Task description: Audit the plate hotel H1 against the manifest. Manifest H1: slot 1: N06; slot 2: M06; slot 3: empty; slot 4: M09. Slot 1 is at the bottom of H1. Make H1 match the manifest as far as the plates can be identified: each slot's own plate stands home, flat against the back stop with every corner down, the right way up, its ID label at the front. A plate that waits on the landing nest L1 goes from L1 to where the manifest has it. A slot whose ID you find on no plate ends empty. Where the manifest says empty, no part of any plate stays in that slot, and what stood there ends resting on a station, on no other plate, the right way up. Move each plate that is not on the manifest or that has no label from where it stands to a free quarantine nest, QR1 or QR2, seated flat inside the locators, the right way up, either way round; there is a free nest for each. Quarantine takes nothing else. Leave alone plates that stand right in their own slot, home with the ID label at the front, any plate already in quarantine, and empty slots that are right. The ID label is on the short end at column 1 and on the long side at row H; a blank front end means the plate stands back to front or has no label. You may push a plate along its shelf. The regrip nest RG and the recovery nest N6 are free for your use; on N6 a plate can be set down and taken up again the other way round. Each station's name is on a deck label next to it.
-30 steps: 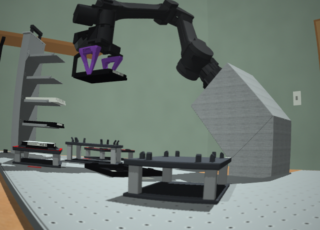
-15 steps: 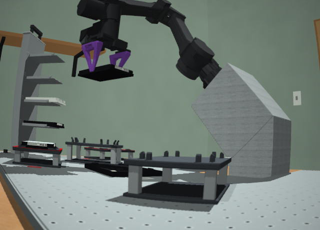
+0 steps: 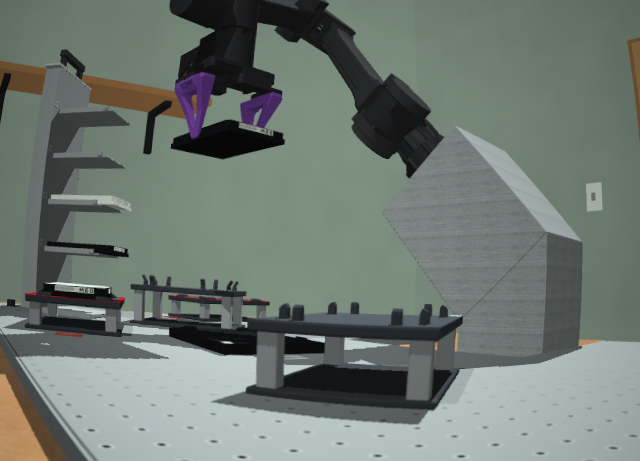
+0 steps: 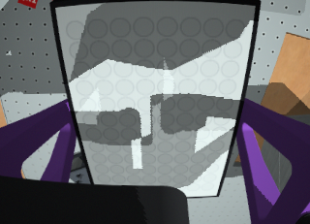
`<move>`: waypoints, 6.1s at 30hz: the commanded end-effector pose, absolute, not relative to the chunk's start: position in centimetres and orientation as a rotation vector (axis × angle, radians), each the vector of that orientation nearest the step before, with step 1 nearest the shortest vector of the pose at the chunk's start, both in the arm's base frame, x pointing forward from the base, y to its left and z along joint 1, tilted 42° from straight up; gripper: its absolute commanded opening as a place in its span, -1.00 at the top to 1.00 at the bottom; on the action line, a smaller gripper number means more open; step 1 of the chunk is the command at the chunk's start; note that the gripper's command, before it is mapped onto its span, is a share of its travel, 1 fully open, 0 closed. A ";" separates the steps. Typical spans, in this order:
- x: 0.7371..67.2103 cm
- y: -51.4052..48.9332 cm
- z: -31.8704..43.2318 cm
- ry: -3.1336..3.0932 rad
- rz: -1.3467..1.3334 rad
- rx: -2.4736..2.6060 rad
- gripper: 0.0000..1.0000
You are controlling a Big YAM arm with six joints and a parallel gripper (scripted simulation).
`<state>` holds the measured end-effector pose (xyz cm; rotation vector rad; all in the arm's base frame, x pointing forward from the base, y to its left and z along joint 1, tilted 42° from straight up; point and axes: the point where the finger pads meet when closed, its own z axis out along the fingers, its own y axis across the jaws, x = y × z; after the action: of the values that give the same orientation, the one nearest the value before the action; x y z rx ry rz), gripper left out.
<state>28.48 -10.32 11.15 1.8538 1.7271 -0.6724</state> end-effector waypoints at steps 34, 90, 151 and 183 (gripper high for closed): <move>28.5 -9.4 4.2 1.545 -0.617 1.975 -0.72; 28.9 -16.9 -3.8 1.540 -0.596 1.969 -0.72; 29.8 -17.6 -4.4 1.550 -0.584 1.954 -0.72; 28.1 -19.1 -6.5 1.554 -0.619 1.975 -0.72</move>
<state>28.44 -19.11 -6.18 1.9841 1.5339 -0.6083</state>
